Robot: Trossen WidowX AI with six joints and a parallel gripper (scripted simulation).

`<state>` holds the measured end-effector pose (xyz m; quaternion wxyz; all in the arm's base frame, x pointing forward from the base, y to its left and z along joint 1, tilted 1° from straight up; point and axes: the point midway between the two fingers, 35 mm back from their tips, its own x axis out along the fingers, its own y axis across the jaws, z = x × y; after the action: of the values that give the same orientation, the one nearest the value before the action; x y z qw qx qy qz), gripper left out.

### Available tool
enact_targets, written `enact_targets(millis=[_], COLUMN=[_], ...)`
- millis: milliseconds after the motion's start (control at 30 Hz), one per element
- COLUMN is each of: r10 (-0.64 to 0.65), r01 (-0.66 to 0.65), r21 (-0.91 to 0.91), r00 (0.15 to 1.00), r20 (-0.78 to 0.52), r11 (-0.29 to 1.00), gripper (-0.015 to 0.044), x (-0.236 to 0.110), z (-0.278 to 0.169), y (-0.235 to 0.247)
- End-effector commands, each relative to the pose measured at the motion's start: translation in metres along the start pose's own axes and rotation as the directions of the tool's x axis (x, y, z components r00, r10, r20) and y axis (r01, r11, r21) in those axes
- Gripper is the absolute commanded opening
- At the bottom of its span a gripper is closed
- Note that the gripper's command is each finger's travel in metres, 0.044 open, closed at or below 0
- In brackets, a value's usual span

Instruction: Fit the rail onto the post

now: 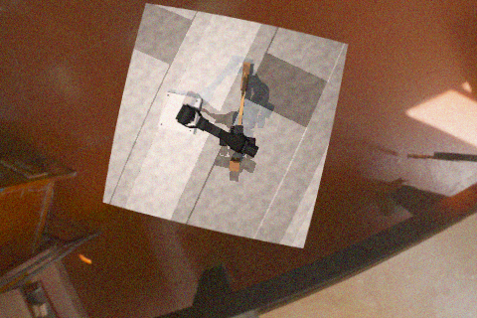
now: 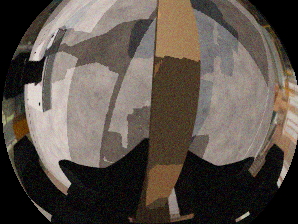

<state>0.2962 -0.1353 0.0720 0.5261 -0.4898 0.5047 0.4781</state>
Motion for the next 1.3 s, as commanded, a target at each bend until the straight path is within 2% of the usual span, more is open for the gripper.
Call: enact_targets(millis=[0, 1267], r10=[-0.007, -0.007], r01=[0.007, 0.007], r21=[-0.001, -0.001], r00=[1.000, 1.000], r20=[-0.002, -0.003], r11=[1.000, 1.000], gripper=[0.0000, 0.0000], x=[-0.001, -0.002], z=[-0.001, -0.013], y=[-0.001, 0.000])
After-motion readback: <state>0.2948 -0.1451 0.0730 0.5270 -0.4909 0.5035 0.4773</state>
